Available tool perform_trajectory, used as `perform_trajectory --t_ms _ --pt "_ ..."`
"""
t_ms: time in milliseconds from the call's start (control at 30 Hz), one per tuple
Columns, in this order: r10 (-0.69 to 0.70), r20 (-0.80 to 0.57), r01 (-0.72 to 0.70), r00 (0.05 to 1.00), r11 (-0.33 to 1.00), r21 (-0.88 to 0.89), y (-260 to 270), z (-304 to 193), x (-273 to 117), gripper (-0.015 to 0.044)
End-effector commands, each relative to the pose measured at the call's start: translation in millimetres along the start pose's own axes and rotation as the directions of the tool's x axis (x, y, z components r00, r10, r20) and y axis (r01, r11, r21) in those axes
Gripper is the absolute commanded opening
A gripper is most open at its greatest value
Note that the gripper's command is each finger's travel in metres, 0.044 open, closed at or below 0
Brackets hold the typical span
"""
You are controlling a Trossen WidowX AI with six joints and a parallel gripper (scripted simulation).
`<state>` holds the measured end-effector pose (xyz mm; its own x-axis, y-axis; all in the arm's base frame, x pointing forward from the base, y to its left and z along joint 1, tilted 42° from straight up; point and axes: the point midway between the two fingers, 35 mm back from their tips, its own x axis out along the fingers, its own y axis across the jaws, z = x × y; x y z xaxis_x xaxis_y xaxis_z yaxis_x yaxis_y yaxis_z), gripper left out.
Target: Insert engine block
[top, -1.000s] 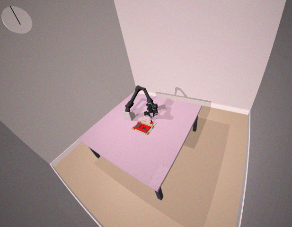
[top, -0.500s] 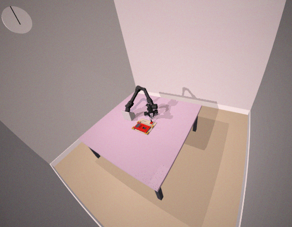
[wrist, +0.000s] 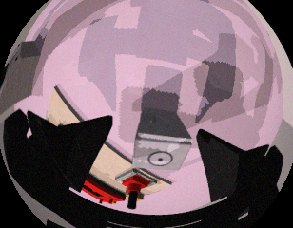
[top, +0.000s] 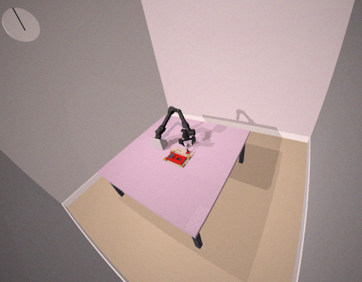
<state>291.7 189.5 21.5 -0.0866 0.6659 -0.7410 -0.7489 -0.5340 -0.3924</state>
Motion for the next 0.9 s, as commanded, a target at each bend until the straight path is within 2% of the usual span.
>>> perform_trajectory --t_ms 0,367,867 --pt "0.004 -0.001 -0.004 1.0 1.0 -0.001 0.1 -0.3 -0.8 0.044" --pt "0.014 0.001 -0.014 1.0 1.0 -0.005 -1.1 -0.5 -44.2 0.044" --pt "0.015 -0.001 -0.015 1.0 1.0 0.003 0.7 -1.7 -41.4 0.044"
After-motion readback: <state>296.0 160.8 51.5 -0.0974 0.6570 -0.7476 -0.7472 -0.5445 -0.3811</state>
